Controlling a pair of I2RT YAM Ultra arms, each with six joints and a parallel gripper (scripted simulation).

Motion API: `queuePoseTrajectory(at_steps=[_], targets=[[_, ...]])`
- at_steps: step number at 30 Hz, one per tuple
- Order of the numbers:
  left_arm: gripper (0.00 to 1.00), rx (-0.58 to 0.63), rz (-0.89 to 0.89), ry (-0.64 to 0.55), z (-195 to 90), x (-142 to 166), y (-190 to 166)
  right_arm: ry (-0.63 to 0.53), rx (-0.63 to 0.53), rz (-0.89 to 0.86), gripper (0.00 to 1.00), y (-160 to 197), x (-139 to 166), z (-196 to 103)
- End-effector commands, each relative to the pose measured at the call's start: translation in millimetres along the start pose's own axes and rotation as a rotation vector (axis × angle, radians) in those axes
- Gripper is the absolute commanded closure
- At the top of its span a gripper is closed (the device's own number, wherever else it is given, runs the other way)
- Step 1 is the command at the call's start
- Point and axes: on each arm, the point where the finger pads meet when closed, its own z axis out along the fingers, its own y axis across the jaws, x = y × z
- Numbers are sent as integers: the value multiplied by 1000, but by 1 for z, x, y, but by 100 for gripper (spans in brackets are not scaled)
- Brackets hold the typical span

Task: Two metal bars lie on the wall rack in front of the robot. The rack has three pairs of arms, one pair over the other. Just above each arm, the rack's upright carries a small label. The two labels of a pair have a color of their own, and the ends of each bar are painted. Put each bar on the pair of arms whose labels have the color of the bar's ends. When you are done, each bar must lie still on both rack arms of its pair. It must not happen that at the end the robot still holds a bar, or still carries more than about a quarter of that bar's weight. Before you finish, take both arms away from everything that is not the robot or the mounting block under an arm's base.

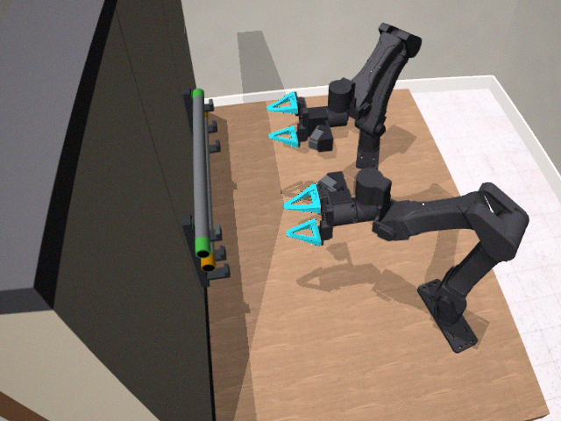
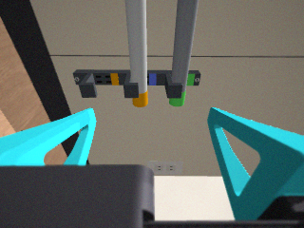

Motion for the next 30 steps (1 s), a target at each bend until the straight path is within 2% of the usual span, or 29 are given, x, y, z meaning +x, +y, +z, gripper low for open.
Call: queuePoseTrajectory(at_steps=[1, 30], targets=[[0, -35, -35, -4, 1, -4, 15, -6, 9, 8, 0, -1, -3, -1], [0, -35, -35, -4, 58, -6, -32, -6, 9, 8, 0, 48, -4, 55]])
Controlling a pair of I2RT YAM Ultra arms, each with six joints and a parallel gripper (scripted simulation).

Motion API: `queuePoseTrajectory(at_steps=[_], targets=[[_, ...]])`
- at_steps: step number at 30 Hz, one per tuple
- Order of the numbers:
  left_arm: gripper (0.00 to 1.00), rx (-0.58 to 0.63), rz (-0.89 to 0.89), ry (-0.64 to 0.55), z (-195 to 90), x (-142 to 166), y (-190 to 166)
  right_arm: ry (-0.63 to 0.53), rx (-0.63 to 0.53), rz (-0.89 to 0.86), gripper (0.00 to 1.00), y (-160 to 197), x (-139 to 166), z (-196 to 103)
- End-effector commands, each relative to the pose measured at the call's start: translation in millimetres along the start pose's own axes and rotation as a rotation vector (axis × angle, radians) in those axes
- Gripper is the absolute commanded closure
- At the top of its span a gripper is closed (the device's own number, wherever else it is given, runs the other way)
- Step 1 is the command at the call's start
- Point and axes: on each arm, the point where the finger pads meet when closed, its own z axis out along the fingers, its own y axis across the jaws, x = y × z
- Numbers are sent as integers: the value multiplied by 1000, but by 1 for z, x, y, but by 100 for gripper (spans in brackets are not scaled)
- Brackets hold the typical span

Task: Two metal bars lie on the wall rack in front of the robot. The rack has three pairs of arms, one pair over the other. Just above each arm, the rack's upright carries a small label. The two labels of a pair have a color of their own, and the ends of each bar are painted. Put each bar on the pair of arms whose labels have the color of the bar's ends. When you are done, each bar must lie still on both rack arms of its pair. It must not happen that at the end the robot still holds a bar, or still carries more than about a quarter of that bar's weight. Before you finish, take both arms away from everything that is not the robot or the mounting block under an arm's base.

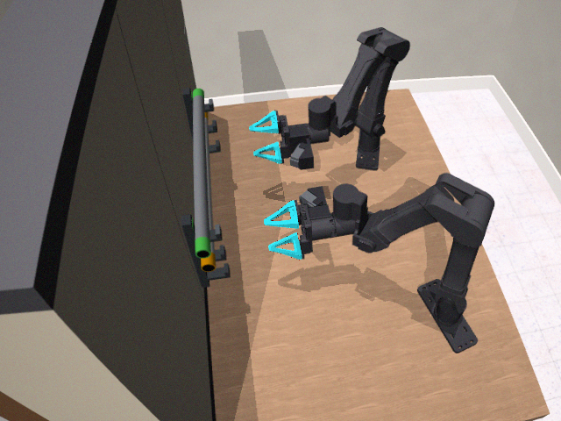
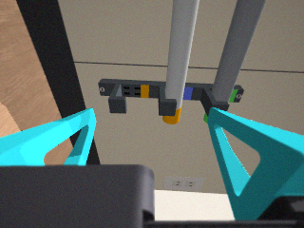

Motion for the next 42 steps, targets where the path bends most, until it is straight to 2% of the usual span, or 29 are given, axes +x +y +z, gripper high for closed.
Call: queuePoseTrajectory(at_steps=[1, 22, 42], targets=[[0, -58, -48, -4, 14, -2, 16, -8, 50, 35, 0, -6, 0, 9], [0, -58, -48, -4, 58, -4, -19, -8, 50, 35, 0, 29, -2, 53], [0, -58, -48, -4, 58, -4, -19, -8, 50, 35, 0, 29, -2, 53]])
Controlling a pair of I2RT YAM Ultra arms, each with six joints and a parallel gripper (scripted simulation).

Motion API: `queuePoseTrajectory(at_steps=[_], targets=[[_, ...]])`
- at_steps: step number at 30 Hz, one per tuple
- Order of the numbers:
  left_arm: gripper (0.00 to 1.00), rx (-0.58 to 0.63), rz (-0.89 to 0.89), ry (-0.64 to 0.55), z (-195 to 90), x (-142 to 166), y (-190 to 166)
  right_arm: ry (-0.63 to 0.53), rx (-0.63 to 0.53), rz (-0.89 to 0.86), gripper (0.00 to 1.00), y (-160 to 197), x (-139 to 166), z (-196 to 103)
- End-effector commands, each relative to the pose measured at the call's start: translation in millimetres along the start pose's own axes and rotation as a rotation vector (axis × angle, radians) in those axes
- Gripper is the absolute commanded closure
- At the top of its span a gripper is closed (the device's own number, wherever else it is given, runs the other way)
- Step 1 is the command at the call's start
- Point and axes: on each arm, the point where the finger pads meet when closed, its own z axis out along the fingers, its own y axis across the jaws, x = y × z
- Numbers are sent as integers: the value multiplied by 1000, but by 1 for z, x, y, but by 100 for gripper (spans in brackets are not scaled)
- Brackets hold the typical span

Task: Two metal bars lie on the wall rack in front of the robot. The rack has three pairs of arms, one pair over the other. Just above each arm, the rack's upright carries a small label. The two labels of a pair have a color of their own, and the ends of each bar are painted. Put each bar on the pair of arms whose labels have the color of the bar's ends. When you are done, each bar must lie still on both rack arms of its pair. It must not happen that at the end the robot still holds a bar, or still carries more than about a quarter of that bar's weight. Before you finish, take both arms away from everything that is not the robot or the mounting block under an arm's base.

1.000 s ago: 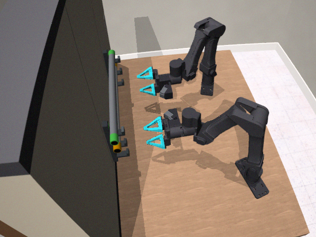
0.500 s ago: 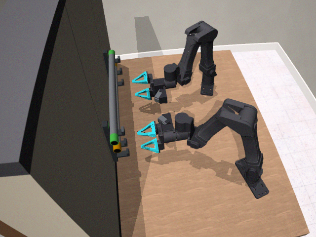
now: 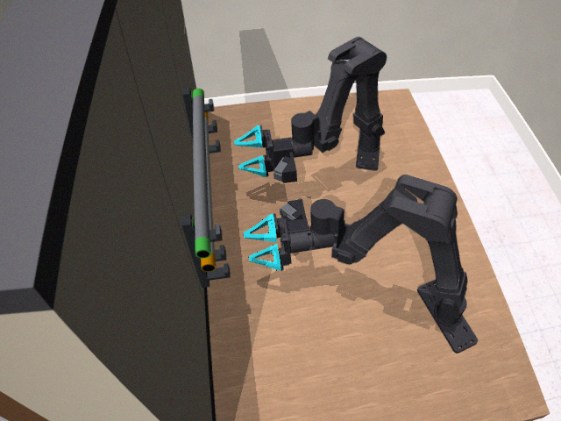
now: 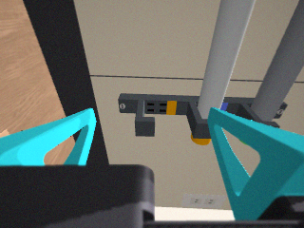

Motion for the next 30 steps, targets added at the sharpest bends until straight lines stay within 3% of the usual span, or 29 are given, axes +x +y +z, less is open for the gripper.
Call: queuePoseTrajectory(at_steps=[1, 16, 30], targets=[[0, -49, -35, 5, 7, 0, 19, 6, 39, 22, 0, -14, 1, 7], [0, -49, -35, 5, 7, 0, 19, 6, 39, 22, 0, -14, 1, 7], [0, -49, -35, 5, 6, 1, 42, 6, 39, 22, 0, -37, 1, 6]])
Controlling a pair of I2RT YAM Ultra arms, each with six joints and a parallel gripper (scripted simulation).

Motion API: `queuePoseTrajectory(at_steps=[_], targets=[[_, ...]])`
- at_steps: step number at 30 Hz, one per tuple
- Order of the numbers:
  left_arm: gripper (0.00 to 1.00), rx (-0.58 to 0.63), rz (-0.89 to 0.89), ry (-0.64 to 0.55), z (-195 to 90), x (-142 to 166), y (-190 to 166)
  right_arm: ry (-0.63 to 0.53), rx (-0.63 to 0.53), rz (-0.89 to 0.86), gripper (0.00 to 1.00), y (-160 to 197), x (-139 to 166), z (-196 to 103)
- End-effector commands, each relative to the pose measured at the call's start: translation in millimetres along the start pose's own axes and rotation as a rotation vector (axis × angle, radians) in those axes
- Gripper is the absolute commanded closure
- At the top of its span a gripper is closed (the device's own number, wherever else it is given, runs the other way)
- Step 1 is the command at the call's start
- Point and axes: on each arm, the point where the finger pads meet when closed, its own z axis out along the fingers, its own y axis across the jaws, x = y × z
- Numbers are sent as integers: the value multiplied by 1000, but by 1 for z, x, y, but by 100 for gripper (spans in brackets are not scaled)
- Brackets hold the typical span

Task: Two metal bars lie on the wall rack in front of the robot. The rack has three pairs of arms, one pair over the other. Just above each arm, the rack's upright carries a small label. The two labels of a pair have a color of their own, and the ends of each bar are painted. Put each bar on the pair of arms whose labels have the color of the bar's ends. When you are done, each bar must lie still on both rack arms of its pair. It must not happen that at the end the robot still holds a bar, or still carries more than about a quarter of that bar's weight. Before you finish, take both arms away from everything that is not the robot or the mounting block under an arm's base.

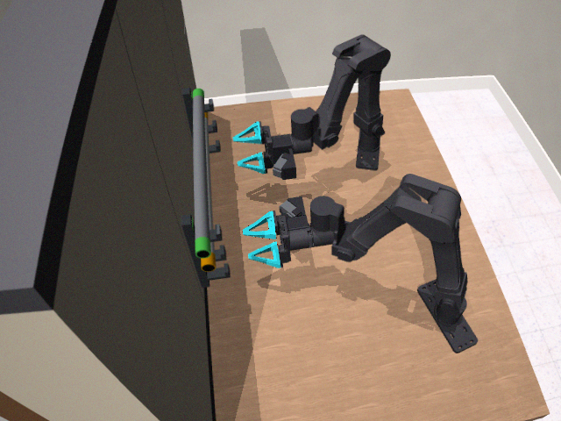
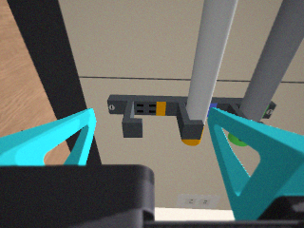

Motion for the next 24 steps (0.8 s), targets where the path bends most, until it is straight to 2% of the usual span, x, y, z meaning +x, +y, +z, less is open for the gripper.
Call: queuePoseTrajectory(at_steps=[1, 24], targets=[[0, -49, -36, 5, 6, 1, 33, 6, 31, 19, 0, -23, 2, 5], [0, -49, -36, 5, 4, 2, 65, 6, 31, 19, 0, -55, 3, 4]])
